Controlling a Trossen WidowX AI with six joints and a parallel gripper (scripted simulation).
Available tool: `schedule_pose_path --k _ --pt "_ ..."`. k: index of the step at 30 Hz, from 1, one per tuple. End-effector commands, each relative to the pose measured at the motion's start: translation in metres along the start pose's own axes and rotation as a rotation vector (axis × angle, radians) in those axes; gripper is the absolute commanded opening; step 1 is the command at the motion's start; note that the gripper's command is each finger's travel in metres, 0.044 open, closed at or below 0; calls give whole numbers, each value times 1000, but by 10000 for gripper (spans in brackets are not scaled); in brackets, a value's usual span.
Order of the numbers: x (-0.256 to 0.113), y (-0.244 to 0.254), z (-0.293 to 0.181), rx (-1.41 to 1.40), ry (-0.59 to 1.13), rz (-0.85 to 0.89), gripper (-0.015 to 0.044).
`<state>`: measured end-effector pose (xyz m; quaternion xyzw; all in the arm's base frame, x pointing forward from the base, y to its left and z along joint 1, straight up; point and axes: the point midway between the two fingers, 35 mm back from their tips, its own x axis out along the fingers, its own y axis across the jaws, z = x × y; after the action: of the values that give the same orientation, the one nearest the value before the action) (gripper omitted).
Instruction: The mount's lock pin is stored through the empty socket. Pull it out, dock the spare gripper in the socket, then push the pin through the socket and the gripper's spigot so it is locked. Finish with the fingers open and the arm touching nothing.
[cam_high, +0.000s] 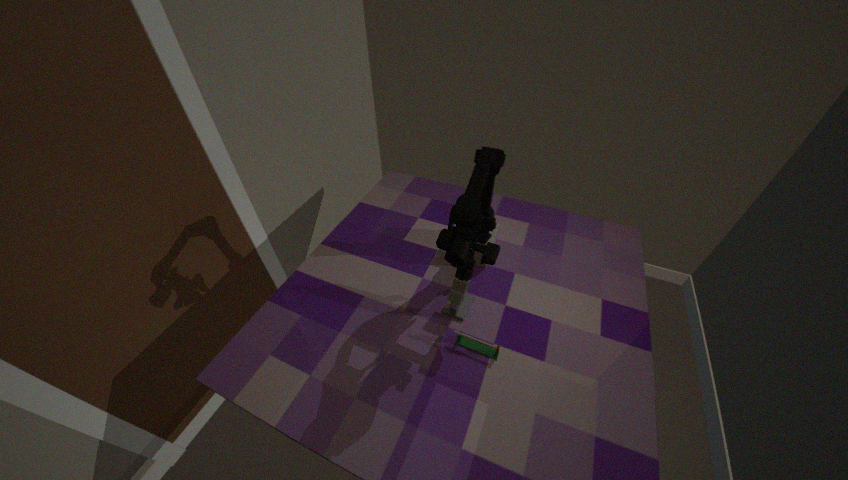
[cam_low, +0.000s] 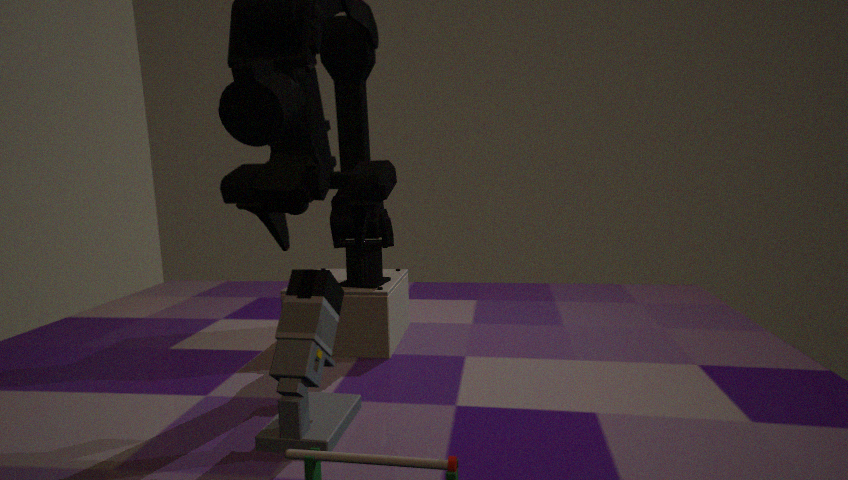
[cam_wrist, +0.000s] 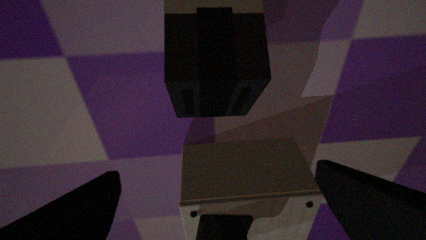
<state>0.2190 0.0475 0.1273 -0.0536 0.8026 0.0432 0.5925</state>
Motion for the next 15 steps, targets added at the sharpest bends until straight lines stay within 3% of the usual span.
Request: schedule_pose_path --k 1,15 --pt "-9 0 -3 0 0 0 440" --pt "-34 0 -13 0 -95 6 440"
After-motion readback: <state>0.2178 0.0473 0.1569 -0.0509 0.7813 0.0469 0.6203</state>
